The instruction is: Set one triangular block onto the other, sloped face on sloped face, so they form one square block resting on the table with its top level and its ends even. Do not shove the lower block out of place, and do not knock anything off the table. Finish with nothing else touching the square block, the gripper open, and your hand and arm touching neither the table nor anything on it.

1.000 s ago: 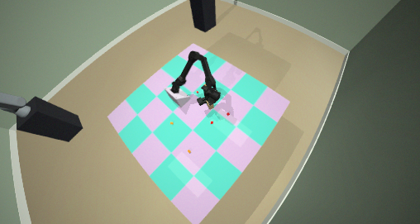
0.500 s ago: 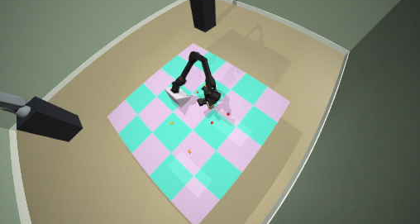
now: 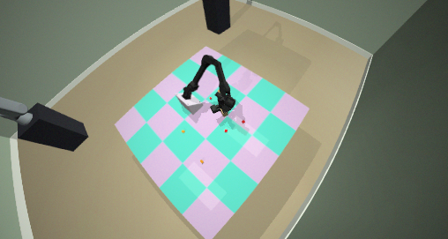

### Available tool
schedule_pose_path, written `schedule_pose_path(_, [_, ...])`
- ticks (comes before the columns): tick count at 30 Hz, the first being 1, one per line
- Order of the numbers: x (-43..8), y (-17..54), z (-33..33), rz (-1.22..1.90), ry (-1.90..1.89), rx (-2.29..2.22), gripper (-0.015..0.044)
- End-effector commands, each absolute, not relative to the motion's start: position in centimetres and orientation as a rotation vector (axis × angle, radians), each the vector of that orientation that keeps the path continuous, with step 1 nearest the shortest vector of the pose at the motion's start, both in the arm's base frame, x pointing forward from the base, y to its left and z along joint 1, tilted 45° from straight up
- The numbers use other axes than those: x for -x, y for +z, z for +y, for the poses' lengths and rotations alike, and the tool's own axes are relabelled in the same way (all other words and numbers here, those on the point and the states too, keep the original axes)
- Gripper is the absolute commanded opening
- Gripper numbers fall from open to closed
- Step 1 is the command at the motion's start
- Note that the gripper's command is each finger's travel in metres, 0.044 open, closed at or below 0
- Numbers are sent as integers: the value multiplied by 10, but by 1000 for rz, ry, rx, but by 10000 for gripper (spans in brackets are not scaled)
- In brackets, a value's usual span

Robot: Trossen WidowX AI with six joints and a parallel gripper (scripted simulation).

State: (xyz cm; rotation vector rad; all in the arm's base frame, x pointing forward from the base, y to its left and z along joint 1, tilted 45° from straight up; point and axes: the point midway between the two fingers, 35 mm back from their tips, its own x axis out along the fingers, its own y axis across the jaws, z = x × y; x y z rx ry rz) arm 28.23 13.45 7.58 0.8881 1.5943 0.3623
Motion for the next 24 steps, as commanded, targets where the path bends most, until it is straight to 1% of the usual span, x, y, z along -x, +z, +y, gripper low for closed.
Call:
schedule_pose_path(1, [-283, 75, 135, 1597, 358, -894, 0])
schedule_pose_path(24, [-283, 74, 135, 1598, 357, -885, 0])
